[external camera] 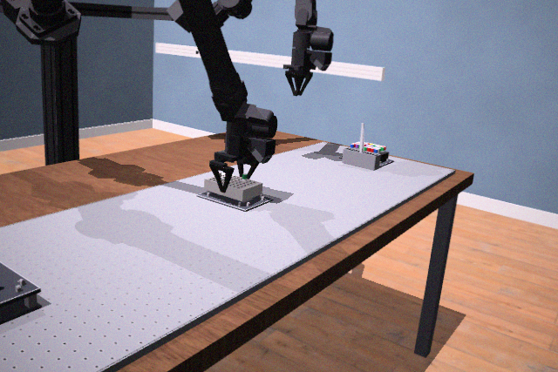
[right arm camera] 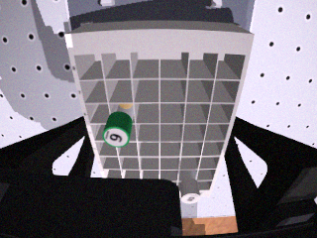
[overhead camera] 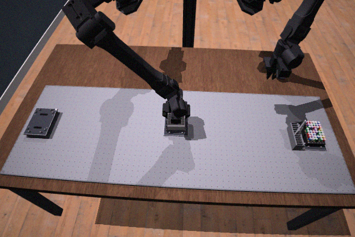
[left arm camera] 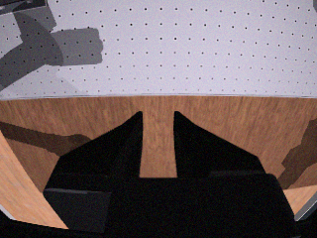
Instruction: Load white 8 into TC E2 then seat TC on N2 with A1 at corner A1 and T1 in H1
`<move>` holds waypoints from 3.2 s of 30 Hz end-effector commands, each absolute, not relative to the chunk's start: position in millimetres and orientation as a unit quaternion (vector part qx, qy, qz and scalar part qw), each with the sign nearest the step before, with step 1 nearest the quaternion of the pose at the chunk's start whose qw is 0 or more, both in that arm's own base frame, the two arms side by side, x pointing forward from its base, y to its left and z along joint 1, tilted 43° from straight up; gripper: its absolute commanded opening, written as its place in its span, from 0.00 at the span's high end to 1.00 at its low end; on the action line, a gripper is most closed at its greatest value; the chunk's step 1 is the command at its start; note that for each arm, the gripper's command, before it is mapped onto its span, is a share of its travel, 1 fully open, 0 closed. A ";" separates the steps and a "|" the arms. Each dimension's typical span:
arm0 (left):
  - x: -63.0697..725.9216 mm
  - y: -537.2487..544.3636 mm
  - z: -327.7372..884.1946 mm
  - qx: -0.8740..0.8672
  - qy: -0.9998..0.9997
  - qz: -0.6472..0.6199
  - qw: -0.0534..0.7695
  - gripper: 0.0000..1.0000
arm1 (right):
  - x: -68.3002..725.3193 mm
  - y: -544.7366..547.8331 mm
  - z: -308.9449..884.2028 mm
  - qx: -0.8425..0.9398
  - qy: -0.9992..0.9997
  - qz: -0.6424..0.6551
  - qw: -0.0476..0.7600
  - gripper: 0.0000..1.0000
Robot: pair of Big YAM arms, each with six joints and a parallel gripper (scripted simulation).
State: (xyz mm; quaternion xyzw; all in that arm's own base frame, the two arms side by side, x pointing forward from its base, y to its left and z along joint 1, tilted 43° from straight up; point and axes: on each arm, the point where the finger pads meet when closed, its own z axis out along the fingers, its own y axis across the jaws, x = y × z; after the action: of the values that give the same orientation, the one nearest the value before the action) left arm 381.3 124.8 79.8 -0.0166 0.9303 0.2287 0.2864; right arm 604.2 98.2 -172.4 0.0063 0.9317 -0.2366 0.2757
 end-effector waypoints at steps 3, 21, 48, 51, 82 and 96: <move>384.2 126.2 84.3 -0.023 0.928 0.229 0.292 0.76 | 609.5 121.8 -146.6 0.005 0.929 -0.226 0.294 1.00; 384.2 126.2 84.3 -0.023 0.928 0.229 0.292 0.76 | 600.3 125.5 -141.2 0.004 0.929 -0.227 0.292 1.00; 384.2 126.2 84.3 -0.023 0.928 0.229 0.292 0.76 | 600.9 127.6 -137.8 0.005 0.928 -0.226 0.295 1.00; 384.2 126.2 84.3 -0.023 0.928 0.229 0.292 0.76 | 600.9 127.6 -137.8 0.005 0.928 -0.226 0.295 1.00; 384.2 126.2 84.3 -0.023 0.928 0.229 0.292 0.76 | 591.0 134.1 -126.1 0.004 0.929 -0.228 0.292 1.00; 384.2 126.2 84.3 -0.023 0.928 0.229 0.292 0.76 | 584.1 141.6 -113.5 0.005 0.928 -0.225 0.296 1.00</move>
State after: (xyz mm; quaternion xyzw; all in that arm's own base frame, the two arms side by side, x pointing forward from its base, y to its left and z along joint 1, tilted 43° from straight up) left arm 381.3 124.8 79.8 -0.0166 0.9303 0.2287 0.2864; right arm 584.7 123.7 -129.0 0.0056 0.9306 -0.2349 0.2807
